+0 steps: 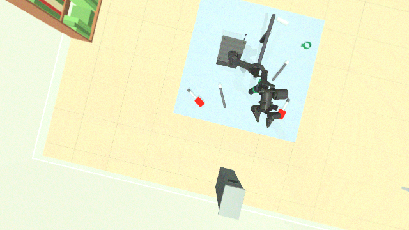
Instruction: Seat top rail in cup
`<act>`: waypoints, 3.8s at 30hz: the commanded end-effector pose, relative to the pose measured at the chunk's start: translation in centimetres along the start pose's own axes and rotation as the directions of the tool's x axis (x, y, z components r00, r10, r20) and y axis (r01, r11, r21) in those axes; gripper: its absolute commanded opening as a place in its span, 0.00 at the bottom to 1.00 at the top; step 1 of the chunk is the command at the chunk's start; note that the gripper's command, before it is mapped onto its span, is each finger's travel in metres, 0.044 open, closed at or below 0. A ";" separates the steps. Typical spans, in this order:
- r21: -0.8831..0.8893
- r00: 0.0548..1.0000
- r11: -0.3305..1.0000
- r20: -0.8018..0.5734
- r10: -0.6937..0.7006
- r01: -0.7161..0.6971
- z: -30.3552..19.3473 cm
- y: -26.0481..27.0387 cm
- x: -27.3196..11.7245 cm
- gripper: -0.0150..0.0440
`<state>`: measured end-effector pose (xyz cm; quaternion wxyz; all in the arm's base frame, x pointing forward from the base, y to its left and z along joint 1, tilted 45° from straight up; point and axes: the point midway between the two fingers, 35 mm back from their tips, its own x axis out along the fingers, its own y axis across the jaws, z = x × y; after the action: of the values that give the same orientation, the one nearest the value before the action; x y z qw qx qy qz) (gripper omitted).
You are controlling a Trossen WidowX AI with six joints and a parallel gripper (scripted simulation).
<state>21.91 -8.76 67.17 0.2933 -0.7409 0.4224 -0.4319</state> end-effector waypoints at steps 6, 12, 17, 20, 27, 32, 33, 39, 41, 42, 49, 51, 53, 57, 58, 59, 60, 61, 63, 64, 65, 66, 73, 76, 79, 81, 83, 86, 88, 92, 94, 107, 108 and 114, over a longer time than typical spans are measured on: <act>0.174 0.994 0.980 0.029 -0.103 0.096 -2.6 -1.3 -1.9 1.00; 0.515 0.964 0.833 0.041 -0.262 0.204 -8.3 -1.7 -4.1 1.00; 0.751 0.942 0.627 0.022 -0.335 0.206 -12.7 -0.1 -4.1 1.00; 0.859 0.936 0.482 0.009 -0.352 0.173 -14.7 1.6 -3.3 1.00; 0.991 0.947 0.126 0.008 -0.322 0.034 -16.7 6.9 0.6 1.00; 0.990 0.965 -0.110 0.056 -0.257 -0.087 -15.1 11.3 4.2 1.00; 0.982 0.968 -0.153 0.071 -0.241 -0.110 -14.5 12.1 4.9 1.00; 0.896 0.970 -0.375 0.201 -0.134 -0.238 -8.7 16.9 8.6 1.00; 0.859 0.962 -0.434 0.257 -0.096 -0.272 -6.1 18.3 9.5 1.00; 0.839 0.955 -0.461 0.286 -0.077 -0.288 -4.7 18.9 9.8 1.00; 0.707 0.863 -0.599 0.503 0.054 -0.375 6.3 22.6 9.9 1.00; 0.671 0.819 -0.626 0.567 0.086 -0.398 9.7 23.3 9.1 1.00; 0.632 0.768 -0.650 0.630 0.114 -0.422 13.1 23.7 8.0 1.00; 0.564 0.651 -0.681 0.741 0.167 -0.467 19.5 24.5 4.8 1.00; 0.549 0.619 -0.686 0.764 0.181 -0.478 21.1 24.6 3.8 1.00; 0.535 0.587 -0.689 0.786 0.194 -0.488 22.5 24.7 2.7 1.00; 0.522 0.555 -0.691 0.806 0.208 -0.499 23.9 24.8 1.6 1.00; 0.515 0.527 -0.694 0.819 0.226 -0.503 25.1 25.0 0.5 1.00; 0.504 0.467 -0.694 0.843 0.266 -0.514 27.3 25.3 -2.2 1.00; 0.502 0.438 -0.688 0.852 0.287 -0.524 28.4 25.5 -3.5 1.00; 0.500 0.408 -0.679 0.859 0.309 -0.537 29.5 25.7 -5.0 1.00; 0.499 0.380 -0.668 0.863 0.332 -0.552 30.5 26.0 -6.5 1.00; 0.505 0.231 -0.529 0.835 0.499 -0.682 35.2 28.8 -17.6 1.00; 0.500 0.206 -0.430 0.797 0.567 -0.752 35.9 30.4 -22.5 1.00; 0.483 0.213 -0.309 0.756 0.618 -0.819 35.8 32.1 -26.9 1.00; 0.465 0.234 -0.218 0.732 0.640 -0.858 35.4 33.2 -29.6 1.00; 0.441 0.267 -0.117 0.711 0.650 -0.890 34.7 34.3 -32.1 1.00; 0.398 0.333 0.044 0.694 0.638 -0.916 33.4 35.8 -35.2 1.00; 0.368 0.381 0.155 0.694 0.611 -0.917 32.4 36.6 -36.9 1.00; 0.347 0.415 0.231 0.699 0.583 -0.909 31.6 37.2 -37.9 1.00; 0.347 0.415 0.231 0.699 0.583 -0.909 31.6 37.2 -37.9 1.00; 0.010 0.457 0.618 0.682 0.571 -0.786 31.4 35.8 -31.7 1.00; -0.033 0.464 0.654 0.678 0.570 -0.756 31.3 35.7 -30.9 1.00; -0.292 0.517 0.809 0.648 0.559 -0.509 30.1 35.3 -26.2 1.00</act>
<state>27.99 4.64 11.88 0.6865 -0.5358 0.4867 -0.0691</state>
